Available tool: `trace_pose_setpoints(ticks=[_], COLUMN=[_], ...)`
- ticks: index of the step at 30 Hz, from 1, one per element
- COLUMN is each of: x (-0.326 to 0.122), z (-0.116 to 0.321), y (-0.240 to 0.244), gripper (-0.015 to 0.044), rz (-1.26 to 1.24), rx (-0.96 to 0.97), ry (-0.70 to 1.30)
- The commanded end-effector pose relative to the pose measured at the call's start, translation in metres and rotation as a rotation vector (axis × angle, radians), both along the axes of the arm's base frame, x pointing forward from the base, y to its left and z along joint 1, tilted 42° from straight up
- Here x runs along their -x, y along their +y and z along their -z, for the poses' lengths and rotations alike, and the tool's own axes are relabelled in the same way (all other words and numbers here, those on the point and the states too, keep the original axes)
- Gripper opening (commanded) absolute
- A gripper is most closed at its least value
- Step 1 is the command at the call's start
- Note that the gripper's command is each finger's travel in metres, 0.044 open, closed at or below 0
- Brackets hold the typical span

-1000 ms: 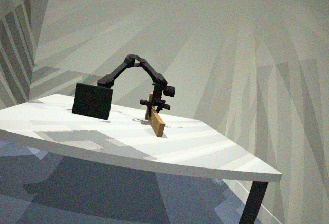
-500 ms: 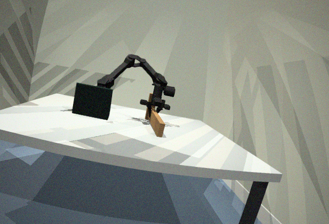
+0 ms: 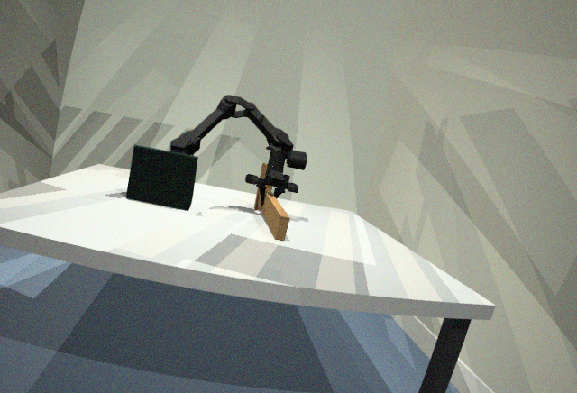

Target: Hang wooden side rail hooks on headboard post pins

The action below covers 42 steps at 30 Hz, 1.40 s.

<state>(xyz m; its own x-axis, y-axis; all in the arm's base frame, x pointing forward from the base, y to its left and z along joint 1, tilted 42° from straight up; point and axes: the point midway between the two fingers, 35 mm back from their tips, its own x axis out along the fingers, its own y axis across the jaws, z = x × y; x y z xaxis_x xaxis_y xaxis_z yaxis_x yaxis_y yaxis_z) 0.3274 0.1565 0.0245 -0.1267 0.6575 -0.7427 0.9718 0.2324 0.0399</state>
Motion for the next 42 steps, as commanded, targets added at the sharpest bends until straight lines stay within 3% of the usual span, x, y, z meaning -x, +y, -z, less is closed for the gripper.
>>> trace_pose_setpoints(ticks=[1, 42], x=[-0.0026, -0.0026], z=[-0.0051, -0.0084], y=[-0.0007, 0.0026], gripper=[0.0000, 0.0000], rz=[0.007, 0.007], rx=[-0.003, -0.004], ry=[-0.016, -0.016])
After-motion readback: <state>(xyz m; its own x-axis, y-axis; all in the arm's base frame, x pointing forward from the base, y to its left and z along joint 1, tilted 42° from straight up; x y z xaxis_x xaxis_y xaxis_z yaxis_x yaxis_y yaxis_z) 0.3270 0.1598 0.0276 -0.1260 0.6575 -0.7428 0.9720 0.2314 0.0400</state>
